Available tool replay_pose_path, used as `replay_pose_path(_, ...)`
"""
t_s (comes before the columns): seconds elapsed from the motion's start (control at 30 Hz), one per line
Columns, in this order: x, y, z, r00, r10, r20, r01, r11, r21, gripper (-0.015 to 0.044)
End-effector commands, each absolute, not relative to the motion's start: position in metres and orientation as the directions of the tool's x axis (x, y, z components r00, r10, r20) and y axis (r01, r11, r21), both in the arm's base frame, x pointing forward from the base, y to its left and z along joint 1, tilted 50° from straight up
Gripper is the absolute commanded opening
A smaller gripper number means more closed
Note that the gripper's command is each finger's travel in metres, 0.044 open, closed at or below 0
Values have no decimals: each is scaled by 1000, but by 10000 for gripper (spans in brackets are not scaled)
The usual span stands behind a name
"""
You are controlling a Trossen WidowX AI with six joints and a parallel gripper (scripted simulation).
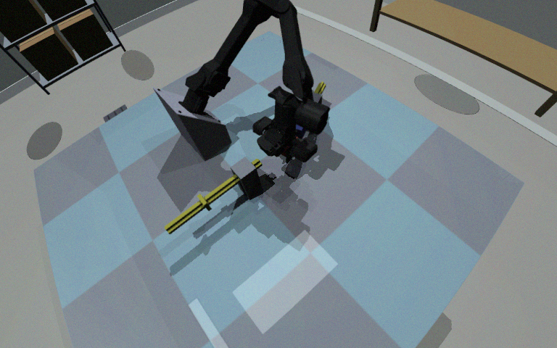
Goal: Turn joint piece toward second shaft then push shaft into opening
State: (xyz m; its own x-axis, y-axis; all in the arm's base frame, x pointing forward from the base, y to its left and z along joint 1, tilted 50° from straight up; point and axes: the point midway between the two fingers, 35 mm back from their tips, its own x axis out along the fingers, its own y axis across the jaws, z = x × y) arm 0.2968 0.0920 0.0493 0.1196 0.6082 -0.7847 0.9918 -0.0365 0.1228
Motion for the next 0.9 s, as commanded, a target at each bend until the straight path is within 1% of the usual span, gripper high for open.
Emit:
replay_pose_path(0.0, 297, 92, 49, 119, 608, -785, 992, -37, 123, 105)
replay_pose_path(0.07, 297, 92, 49, 119, 608, -785, 992, -37, 123, 147)
replay_pose_path(0.13, 297, 92, 49, 119, 608, -785, 992, -37, 123, 147)
replay_pose_path(0.5, 297, 92, 49, 119, 608, -785, 992, -37, 123, 436)
replay_pose_path(0.87, 297, 92, 49, 119, 608, -785, 992, -37, 123, 440)
